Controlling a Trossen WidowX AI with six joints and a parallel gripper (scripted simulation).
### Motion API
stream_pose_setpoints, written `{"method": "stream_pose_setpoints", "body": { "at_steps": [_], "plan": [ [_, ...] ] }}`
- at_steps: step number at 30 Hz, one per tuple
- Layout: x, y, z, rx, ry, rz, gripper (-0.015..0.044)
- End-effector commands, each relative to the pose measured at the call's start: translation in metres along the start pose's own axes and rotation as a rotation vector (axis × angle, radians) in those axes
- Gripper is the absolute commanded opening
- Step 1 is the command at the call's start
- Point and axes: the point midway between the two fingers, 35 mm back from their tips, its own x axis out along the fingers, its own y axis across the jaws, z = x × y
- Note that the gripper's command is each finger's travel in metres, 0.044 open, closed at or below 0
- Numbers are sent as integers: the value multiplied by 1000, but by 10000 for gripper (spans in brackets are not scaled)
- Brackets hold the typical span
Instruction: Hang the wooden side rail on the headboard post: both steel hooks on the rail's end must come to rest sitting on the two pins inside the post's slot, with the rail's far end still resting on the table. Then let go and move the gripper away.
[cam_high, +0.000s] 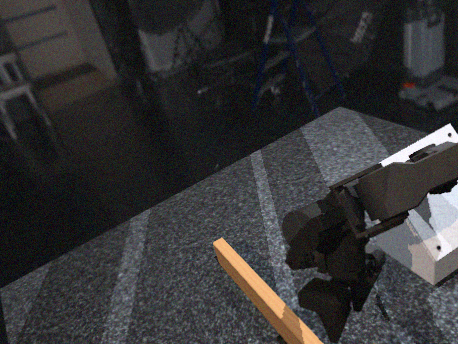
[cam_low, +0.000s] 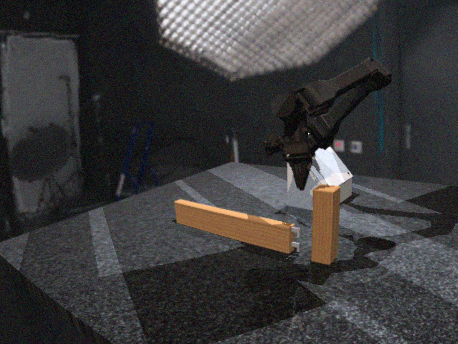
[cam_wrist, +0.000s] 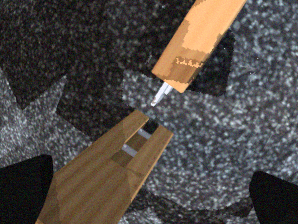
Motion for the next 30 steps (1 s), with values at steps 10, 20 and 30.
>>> {"method": "stream_pose_setpoints", "body": {
  "at_steps": [10,20,30],
  "plan": [
    [1,14,-21,1055,62,-99,440],
    [1,14,-21,1055,62,-99,440],
    [1,14,-21,1055,62,-99,440]
  ]
}}
